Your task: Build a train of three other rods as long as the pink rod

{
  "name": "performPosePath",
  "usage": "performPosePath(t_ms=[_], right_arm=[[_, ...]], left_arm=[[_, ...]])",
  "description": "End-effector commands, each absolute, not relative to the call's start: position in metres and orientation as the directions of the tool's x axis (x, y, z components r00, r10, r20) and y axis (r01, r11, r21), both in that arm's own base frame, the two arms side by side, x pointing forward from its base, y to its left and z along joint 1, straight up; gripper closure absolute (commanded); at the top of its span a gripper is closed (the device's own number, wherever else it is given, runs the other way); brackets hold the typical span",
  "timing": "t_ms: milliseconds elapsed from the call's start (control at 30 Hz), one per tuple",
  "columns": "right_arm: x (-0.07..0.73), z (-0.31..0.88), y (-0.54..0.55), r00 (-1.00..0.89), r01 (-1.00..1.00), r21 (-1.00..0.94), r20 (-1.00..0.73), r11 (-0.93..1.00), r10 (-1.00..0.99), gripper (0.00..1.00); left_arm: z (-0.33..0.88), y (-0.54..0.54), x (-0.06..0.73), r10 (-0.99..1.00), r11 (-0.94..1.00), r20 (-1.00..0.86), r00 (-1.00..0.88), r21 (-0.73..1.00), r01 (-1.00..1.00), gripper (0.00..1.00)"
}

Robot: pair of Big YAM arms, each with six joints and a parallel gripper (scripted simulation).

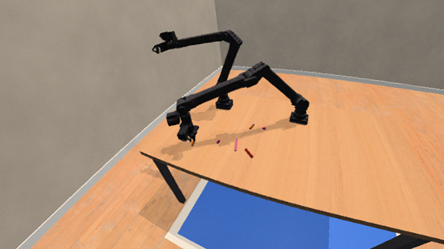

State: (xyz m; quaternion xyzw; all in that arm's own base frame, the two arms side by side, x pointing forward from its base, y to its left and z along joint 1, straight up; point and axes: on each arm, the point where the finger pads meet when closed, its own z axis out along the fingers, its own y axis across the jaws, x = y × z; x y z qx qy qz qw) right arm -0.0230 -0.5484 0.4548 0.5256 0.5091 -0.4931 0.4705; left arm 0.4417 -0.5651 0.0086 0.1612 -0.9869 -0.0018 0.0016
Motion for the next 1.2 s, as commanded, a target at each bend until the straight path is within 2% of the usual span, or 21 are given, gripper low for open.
performPosePath(t_ms=[0, 1167], right_arm=[[-0.0268, 0.5005, -0.5442, 0.000, 0.999, 0.000, -1.000, -0.048, 0.000, 0.00], [-0.0268, 0.5005, -0.5442, 0.000, 0.999, 0.000, -1.000, -0.048, 0.000, 0.00]], left_arm=[[0.0422, -0.5736, 0.4490, -0.329, 0.943, -0.021, -0.944, -0.057, -0.328, 0.77], [0.0498, -0.5819, 0.4543, -0.329, 0.942, -0.027, -0.944, -0.076, -0.326, 0.77]])
